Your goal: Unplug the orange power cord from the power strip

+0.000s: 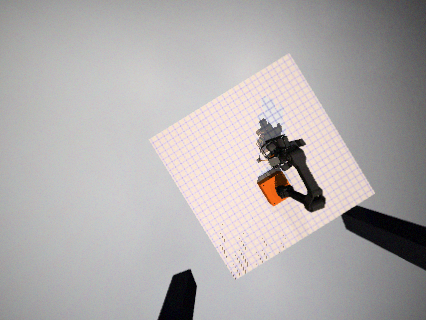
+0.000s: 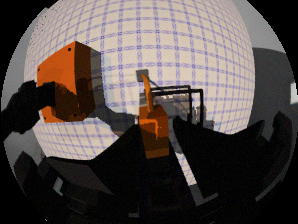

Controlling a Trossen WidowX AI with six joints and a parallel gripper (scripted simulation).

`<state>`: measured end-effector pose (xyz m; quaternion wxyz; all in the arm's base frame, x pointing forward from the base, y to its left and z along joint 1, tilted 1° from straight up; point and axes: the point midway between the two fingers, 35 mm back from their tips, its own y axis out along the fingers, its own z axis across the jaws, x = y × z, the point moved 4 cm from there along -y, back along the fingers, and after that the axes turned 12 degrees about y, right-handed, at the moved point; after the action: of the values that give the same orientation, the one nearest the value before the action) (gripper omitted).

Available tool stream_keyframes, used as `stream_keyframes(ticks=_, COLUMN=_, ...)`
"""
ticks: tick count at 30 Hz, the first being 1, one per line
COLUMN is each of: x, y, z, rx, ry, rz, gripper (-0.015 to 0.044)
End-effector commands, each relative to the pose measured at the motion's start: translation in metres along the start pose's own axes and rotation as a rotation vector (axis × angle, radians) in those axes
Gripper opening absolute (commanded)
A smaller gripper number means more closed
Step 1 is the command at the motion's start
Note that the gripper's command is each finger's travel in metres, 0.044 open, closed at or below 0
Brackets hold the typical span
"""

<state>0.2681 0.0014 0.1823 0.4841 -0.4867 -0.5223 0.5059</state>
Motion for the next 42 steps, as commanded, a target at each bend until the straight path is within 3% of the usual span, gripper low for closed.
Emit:
stream_keyframes(ticks=1, x=-0.001, y=0.005, z=0.001, rx=0.007, ry=-0.003, rz=0.004, gripper=0.0160)
stream_keyframes(ticks=5, x=-0.001, y=0.005, z=0.001, rx=0.007, ry=-0.003, rz=0.004, gripper=0.0160)
stream_keyframes(ticks=9, x=0.000, y=0.002, z=0.000, rx=0.001, ry=0.000, rz=0.000, gripper=0.0055)
stream_keyframes(ticks=17, x=0.000, y=0.002, z=0.000, rx=0.001, ry=0.000, rz=0.000, gripper=0.0002)
stream_keyframes(ticks=42, x=0.037, y=0.003, z=0.006, rx=0.005, ry=-0.001, rz=-0.003, gripper=0.0000)
